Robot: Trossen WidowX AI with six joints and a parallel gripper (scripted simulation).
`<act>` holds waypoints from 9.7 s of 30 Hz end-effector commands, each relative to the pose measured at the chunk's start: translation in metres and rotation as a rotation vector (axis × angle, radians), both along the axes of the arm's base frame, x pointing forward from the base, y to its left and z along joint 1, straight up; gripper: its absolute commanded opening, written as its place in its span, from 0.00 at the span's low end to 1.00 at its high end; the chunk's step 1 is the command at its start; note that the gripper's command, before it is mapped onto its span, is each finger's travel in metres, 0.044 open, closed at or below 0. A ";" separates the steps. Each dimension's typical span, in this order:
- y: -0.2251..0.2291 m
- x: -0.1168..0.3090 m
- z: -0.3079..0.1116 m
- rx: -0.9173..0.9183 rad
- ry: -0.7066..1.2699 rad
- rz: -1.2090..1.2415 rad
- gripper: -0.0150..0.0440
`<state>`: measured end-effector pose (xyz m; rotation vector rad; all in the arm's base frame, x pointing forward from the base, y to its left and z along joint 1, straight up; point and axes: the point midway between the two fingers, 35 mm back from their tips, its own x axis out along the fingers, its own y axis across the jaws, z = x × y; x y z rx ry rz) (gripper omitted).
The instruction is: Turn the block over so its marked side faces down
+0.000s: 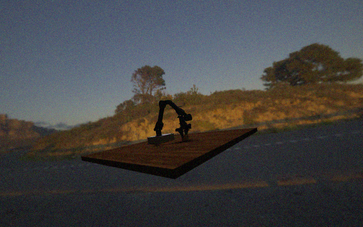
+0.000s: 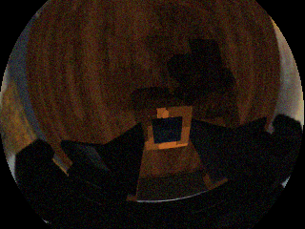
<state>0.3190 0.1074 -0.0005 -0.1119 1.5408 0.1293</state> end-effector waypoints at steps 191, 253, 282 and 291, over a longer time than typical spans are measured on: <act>-0.002 -0.014 0.069 0.054 -0.403 0.006 1.00; 0.004 0.021 0.000 -0.004 -0.003 0.005 0.78; 0.004 0.021 0.030 -0.004 -0.003 0.005 0.25; 0.004 0.022 0.027 0.005 -0.073 0.007 0.25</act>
